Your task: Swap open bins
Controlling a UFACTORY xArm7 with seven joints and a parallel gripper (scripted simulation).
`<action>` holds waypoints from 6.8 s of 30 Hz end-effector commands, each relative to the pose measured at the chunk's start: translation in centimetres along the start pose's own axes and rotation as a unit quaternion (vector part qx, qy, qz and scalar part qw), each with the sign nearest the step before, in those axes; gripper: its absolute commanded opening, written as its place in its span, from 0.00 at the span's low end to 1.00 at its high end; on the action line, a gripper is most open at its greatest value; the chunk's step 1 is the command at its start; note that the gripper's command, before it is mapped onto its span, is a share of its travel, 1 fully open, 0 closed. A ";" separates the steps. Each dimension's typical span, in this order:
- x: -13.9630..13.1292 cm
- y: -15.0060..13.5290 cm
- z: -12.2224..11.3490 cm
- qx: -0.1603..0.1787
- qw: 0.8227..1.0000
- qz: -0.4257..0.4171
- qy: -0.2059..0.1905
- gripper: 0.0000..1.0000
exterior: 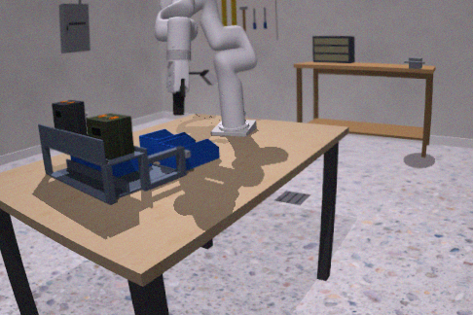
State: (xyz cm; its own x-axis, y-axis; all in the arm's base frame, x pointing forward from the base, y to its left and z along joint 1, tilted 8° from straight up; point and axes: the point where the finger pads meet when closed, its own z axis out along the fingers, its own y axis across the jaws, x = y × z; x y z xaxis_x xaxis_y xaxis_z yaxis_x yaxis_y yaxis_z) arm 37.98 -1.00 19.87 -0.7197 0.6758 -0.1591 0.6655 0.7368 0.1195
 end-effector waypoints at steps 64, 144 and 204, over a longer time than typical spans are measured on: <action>-1.1 -0.2 1.1 -0.001 0.969 -0.243 0.032 0.26; -0.9 -0.2 6.3 -0.001 0.969 -0.243 0.032 0.26; -0.6 -0.2 10.5 -0.001 0.969 -0.243 0.032 0.26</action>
State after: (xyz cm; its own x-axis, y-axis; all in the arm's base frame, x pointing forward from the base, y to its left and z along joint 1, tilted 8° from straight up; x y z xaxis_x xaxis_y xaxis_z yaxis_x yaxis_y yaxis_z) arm 40.25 -1.82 9.65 -0.9595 0.2480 -0.1339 0.2438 0.9687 0.0467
